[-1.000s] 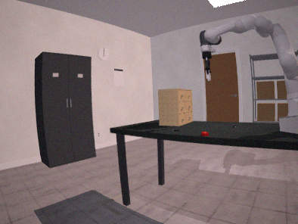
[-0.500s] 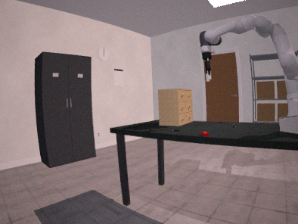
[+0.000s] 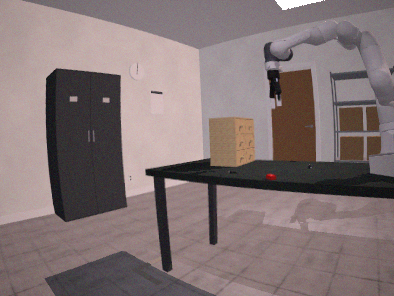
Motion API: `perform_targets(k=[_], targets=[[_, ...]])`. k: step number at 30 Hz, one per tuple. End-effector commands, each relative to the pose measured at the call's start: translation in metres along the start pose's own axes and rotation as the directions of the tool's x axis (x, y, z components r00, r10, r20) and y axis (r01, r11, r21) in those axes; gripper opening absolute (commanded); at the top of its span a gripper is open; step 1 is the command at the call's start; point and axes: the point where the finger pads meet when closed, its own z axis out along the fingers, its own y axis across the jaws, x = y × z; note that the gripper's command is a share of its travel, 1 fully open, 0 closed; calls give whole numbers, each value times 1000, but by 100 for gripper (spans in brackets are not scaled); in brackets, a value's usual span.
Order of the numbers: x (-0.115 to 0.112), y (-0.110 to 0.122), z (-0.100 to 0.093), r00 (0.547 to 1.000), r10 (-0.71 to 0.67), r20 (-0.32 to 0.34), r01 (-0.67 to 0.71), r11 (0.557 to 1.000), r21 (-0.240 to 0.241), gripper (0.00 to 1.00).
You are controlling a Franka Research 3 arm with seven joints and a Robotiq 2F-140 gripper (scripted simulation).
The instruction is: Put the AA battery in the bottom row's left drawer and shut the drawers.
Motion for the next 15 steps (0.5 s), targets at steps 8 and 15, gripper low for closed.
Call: perform_targets(k=[8,15], targets=[[0,-2,7,975,-221,1,221,975,2,100],[0,-2,10,956,-294,1,294,956,2,100]])
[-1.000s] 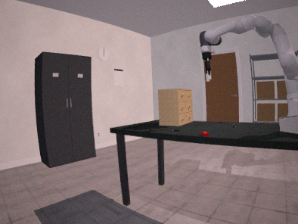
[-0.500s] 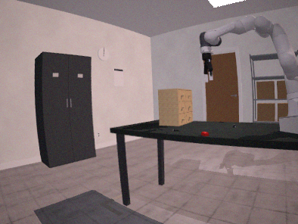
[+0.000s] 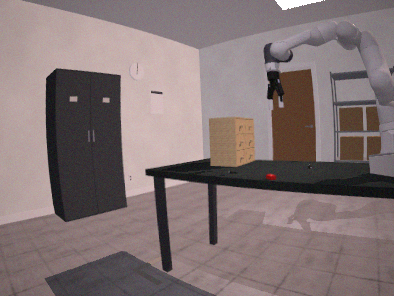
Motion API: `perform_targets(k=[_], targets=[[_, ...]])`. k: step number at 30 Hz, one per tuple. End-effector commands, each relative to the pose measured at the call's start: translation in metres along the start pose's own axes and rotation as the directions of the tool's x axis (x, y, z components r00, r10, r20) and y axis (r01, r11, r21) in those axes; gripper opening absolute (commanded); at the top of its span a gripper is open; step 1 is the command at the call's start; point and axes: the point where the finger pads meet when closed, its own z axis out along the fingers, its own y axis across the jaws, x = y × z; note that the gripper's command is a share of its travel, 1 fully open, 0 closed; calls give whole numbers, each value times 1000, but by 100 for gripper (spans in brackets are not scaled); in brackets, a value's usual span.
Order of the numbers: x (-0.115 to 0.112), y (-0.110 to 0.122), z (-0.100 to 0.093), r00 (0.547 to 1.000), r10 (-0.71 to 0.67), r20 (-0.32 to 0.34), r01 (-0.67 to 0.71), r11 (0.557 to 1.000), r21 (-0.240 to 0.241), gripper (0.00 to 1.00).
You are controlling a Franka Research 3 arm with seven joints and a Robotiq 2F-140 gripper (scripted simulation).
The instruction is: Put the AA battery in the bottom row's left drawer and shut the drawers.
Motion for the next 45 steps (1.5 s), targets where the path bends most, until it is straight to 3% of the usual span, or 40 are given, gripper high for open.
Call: perform_targets(k=[1,18,33,45], targets=[[1,-2,3,992,-127,3,127,992,2,100],[0,-3,12,932,-361,2,361,932,3,100],[0,-3,19,840,-543,1,543,840,3,100],[0,-4,26,721,-693,0,693,721,3,100]])
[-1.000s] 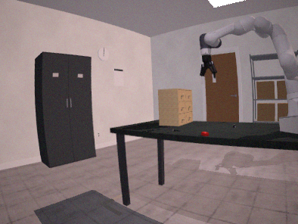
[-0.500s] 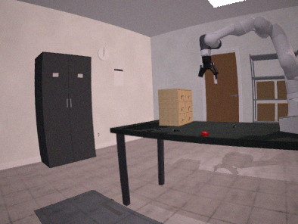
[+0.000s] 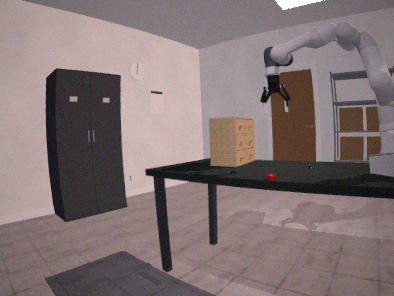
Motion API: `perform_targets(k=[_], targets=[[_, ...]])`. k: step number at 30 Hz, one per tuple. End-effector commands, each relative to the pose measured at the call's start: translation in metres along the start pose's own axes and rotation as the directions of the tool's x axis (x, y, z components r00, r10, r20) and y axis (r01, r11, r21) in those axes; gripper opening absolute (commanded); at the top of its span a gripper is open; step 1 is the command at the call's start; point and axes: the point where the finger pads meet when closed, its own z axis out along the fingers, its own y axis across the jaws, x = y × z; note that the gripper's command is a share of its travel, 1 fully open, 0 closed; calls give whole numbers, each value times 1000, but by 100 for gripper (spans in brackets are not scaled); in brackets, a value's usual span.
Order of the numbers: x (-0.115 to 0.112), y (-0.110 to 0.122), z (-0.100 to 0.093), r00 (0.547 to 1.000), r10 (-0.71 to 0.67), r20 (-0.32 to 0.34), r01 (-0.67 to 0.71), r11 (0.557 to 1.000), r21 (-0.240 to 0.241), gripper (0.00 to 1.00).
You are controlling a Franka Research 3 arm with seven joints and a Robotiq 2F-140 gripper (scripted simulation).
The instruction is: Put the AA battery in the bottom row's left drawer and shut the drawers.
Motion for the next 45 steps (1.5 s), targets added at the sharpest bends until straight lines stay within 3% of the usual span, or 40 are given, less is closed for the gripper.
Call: perform_targets(k=[1,22,34,39,45], targets=[[2,-1,3,988,-153,3,153,988,4,100],[2,-2,13,908,-420,1,420,908,5,100],[2,-2,21,803,-596,0,596,803,4,100],[2,-2,22,783,-622,0,622,783,4,100],[2,-2,26,718,-696,-1,696,718,4,100]])
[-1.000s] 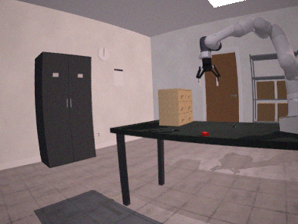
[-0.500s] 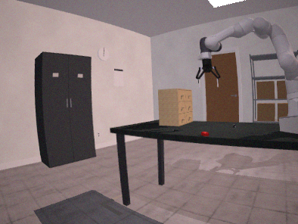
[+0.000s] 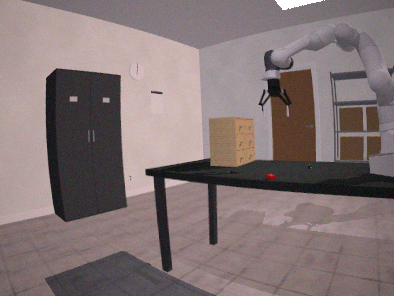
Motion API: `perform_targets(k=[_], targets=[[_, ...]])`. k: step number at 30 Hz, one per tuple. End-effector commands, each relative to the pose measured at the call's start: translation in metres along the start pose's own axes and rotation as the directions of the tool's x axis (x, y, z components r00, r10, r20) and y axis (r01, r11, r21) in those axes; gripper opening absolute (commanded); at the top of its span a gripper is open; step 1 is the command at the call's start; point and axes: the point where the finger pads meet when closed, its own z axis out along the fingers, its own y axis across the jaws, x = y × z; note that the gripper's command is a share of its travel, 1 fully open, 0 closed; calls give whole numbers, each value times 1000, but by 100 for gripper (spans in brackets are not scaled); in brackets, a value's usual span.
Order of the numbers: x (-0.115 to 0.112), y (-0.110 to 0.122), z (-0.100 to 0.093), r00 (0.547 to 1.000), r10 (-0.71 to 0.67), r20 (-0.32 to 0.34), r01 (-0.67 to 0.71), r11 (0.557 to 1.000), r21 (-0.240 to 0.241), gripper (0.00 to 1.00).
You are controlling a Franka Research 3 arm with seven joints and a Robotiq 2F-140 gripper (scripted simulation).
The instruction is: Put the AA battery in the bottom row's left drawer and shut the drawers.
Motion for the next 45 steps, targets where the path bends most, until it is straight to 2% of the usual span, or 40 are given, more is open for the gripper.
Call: perform_targets(k=[1,15,26,28,43,45], targets=[[1,0,4,988,-151,1,151,988,4,100],[2,0,11,943,-333,0,333,943,4,100],[2,1,16,878,-479,-1,479,878,3,100],[2,1,16,878,-479,-1,479,878,3,100],[2,1,23,769,-639,-2,639,769,3,100],[2,1,23,769,-639,-2,639,769,3,100]])
